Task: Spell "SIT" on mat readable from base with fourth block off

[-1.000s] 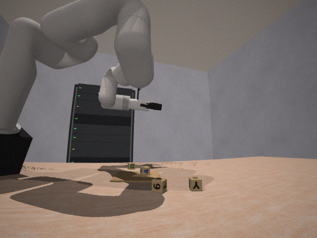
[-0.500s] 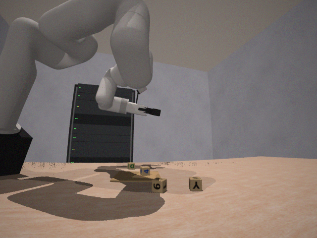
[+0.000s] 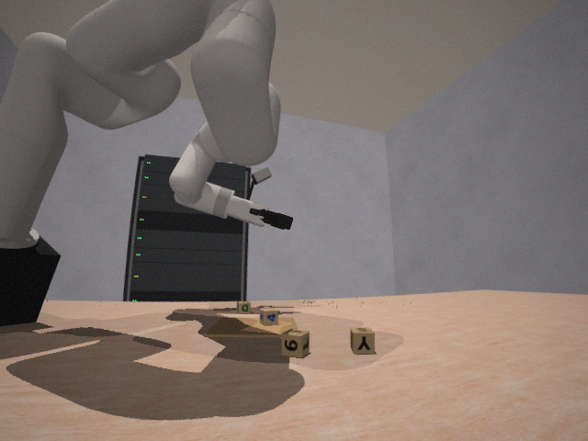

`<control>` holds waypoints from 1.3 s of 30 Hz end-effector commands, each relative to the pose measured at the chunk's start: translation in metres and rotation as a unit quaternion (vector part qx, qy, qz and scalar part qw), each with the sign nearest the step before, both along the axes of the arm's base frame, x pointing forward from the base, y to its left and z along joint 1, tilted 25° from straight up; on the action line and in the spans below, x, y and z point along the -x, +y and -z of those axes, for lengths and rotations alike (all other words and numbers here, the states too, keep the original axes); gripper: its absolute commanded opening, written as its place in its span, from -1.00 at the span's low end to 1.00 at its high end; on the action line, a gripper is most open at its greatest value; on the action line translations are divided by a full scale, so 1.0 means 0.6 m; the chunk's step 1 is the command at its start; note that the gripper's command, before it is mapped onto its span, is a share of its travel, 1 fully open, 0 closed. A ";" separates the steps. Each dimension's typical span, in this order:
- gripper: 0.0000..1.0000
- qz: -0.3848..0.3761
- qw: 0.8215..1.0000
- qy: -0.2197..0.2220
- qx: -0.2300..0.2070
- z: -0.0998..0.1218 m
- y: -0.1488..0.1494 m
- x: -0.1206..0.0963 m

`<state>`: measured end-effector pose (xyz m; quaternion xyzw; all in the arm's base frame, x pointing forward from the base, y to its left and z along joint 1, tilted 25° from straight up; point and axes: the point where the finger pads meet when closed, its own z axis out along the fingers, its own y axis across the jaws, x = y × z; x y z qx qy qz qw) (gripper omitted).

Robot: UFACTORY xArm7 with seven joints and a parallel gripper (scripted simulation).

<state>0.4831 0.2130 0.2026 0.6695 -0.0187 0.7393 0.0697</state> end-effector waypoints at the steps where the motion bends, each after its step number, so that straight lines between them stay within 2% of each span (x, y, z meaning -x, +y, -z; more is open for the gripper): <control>1: 1.00 0.002 1.000 0.008 0.004 0.006 -0.005 0.002; 6: 1.00 0.002 1.000 0.008 0.004 0.006 -0.005 0.002; 7: 1.00 0.011 0.999 0.045 0.020 0.039 -0.030 0.014; 17: 1.00 0.011 0.999 0.045 0.020 0.039 -0.030 0.014; 18: 1.00 0.018 0.996 0.079 0.032 0.066 -0.050 0.027; 28: 1.00 0.018 0.996 0.079 0.032 0.066 -0.050 0.027; 29: 1.00 0.022 0.993 0.109 0.042 0.088 -0.066 0.041; 39: 1.00 0.022 0.993 0.109 0.042 0.088 -0.066 0.041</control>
